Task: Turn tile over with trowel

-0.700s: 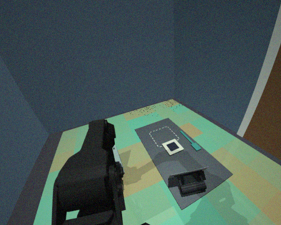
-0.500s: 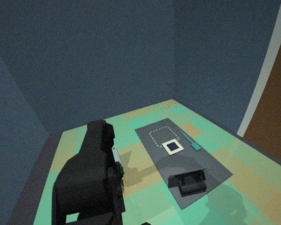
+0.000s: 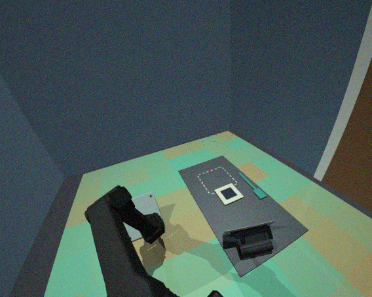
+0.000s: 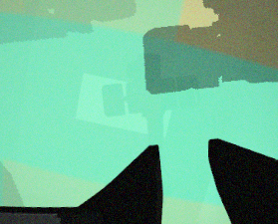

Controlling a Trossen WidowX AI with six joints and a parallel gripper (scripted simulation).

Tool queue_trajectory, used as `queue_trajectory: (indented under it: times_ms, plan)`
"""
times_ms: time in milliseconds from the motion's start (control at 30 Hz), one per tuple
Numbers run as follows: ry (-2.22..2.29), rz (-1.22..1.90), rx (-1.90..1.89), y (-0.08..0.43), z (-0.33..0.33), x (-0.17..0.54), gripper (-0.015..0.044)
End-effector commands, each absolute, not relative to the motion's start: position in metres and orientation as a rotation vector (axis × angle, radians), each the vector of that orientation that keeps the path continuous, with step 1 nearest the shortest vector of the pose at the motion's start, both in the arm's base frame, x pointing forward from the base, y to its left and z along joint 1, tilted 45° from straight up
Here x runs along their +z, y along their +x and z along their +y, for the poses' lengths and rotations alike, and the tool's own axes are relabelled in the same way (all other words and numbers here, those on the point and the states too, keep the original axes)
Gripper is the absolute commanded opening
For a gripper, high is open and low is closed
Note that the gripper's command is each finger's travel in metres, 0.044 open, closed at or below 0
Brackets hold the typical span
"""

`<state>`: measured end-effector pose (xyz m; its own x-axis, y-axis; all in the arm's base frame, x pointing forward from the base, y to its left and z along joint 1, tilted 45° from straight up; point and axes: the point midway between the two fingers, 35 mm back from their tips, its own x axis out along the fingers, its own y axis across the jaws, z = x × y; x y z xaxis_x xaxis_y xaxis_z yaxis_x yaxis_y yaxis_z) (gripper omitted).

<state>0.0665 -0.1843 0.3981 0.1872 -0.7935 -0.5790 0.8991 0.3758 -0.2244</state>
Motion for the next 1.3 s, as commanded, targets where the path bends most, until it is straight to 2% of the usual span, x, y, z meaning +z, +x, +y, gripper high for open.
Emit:
queue_trajectory:
  times_ms: [0,333,767,1067,1267]
  plan:
    - [0.174,0.785,-1.127,0.092,-0.191,0.379,0.0100]
    - [0.066,0.997,-0.951,0.158,-0.184,0.334,0.0100]
    - [-0.195,1.194,-0.755,0.231,-0.134,0.283,0.0100]
    - [-0.478,1.270,-0.655,0.266,-0.086,0.254,0.0100]
    - [-0.501,1.272,-0.647,0.269,-0.082,0.252,0.0100]
